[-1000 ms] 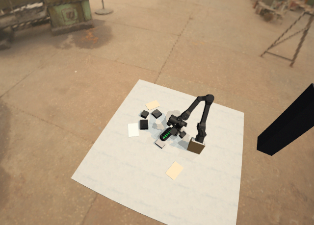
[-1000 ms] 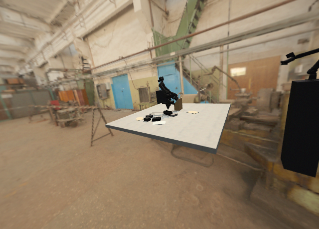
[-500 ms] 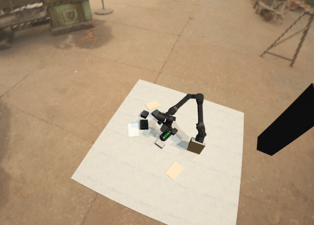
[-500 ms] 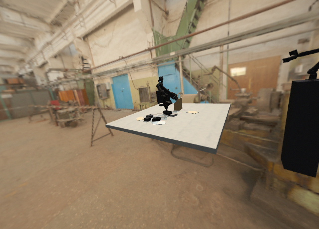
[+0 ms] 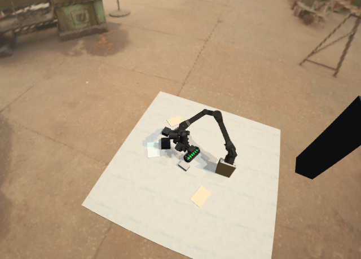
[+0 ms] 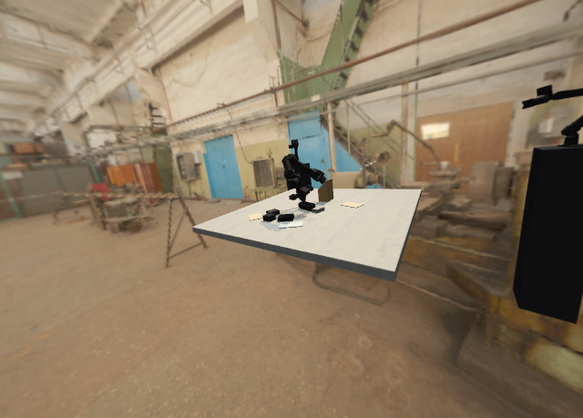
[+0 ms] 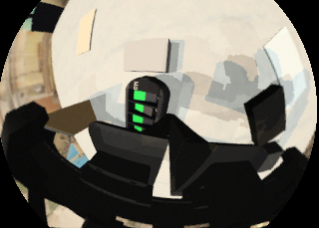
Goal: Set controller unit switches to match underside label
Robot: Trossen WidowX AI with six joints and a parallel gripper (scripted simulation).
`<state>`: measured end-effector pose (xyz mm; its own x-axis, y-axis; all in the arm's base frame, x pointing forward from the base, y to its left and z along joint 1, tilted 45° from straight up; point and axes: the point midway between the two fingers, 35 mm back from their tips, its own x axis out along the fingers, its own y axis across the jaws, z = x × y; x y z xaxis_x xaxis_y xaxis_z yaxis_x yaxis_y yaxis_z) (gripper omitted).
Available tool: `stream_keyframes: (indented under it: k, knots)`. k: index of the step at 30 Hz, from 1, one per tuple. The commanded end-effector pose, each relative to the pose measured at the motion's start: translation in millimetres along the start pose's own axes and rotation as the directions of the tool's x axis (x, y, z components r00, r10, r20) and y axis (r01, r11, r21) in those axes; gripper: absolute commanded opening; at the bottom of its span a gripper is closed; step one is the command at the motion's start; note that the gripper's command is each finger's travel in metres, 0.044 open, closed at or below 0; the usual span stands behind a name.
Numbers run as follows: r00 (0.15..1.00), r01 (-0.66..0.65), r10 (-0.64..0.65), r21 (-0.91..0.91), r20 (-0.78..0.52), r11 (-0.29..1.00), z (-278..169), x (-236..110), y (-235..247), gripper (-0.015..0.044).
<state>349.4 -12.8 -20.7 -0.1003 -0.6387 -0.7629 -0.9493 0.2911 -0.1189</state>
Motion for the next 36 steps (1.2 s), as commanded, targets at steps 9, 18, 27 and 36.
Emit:
stream_keyframes:
  k: [9, 18, 27, 36]
  knots:
    - [0.996, -0.089, 0.089, 0.016, -0.018, 0.996, 10.8, 1.2, -9.5, 0.0]
    - [0.998, -0.055, 0.056, 0.013, -0.015, 0.998, 7.1, 1.0, -7.1, 0.0]
    - [0.995, 0.095, -0.095, 0.019, 0.011, 0.995, -10.9, 1.4, 12.0, 0.0]
    - [0.971, 0.238, -0.238, 0.029, 0.021, 0.971, -33.2, 5.1, 38.7, 0.0]
